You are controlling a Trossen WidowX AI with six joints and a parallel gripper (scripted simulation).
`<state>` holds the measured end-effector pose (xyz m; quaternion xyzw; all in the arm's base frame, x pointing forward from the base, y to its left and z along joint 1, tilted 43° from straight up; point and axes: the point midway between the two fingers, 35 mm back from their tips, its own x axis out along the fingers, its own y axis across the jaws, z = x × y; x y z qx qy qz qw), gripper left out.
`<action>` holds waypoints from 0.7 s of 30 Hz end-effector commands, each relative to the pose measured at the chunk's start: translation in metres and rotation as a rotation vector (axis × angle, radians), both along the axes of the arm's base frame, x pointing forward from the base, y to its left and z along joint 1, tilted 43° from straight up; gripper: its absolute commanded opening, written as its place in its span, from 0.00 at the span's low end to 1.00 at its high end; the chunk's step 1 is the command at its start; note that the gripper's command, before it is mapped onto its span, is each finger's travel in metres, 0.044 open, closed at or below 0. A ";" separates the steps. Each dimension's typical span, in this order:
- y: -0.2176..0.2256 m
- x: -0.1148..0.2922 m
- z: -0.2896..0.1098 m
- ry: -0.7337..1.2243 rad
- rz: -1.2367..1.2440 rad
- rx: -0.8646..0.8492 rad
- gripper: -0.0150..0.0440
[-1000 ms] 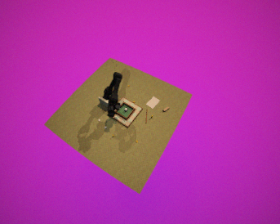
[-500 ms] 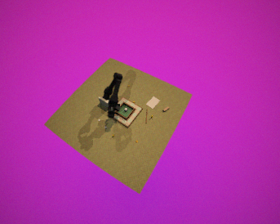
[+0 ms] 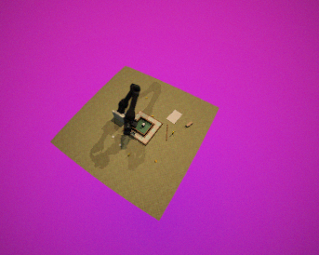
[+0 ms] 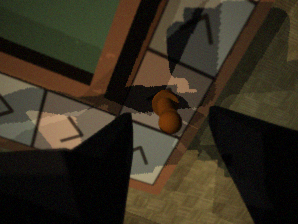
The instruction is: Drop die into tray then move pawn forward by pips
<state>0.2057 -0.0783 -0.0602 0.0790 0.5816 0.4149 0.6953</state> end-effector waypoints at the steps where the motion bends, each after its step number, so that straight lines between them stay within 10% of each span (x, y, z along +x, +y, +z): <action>1: 0.006 0.000 -0.005 0.000 -0.005 0.005 0.59; 7: 0.010 -0.001 -0.010 0.000 -0.005 0.006 0.59; 13: 0.010 -0.001 -0.010 0.000 -0.005 0.006 0.33; 21: 0.010 -0.001 -0.010 0.000 -0.005 0.006 0.25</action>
